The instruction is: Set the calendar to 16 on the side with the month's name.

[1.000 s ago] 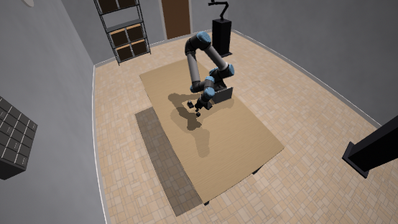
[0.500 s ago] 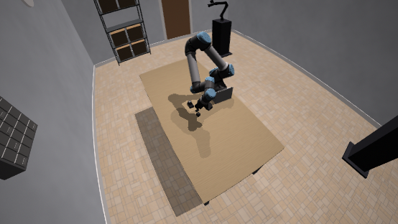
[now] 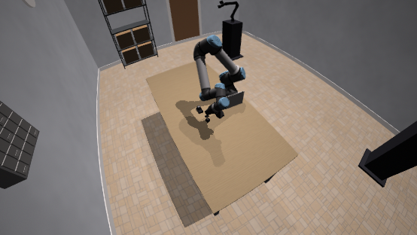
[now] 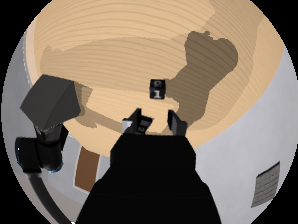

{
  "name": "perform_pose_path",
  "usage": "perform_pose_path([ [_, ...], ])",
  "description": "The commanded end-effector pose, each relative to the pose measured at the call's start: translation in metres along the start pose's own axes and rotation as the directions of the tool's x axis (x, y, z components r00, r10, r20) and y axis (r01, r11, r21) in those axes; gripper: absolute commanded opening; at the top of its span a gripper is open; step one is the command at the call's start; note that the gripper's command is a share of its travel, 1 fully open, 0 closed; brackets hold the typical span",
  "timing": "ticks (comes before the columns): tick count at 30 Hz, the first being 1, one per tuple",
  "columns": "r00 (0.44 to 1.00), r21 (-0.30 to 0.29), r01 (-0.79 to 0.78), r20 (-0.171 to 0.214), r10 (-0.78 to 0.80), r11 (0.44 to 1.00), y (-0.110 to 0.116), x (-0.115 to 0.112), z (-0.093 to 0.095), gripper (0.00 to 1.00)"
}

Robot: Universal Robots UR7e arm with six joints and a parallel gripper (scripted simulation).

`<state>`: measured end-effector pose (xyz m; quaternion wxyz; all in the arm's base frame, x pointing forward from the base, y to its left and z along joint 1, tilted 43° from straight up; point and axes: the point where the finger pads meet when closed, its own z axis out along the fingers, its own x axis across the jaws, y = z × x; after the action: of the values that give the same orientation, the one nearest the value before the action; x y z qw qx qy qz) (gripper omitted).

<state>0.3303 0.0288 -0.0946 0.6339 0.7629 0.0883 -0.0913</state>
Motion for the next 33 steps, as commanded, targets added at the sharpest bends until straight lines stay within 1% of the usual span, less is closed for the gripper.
perform_pose_path([
  [1, 1.0, -0.059, -0.001, -0.005, 0.001, 0.998, 0.0, 0.0008, -0.0007, 0.87],
  [3, 1.0, -0.059, -0.001, -0.005, 0.001, 0.998, 0.0, 0.0008, -0.0007, 0.87],
  [8, 1.0, -0.098, -0.002, -0.013, 0.0, 0.995, 0.0001, 0.0017, -0.0014, 0.87],
  [13, 1.0, -0.119, -0.002, -0.018, 0.0, 0.993, 0.0002, 0.0024, -0.0019, 0.87],
  [33, 1.0, -0.124, -0.002, -0.02, 0.0, 0.992, 0.0001, 0.0026, -0.002, 0.87],
])
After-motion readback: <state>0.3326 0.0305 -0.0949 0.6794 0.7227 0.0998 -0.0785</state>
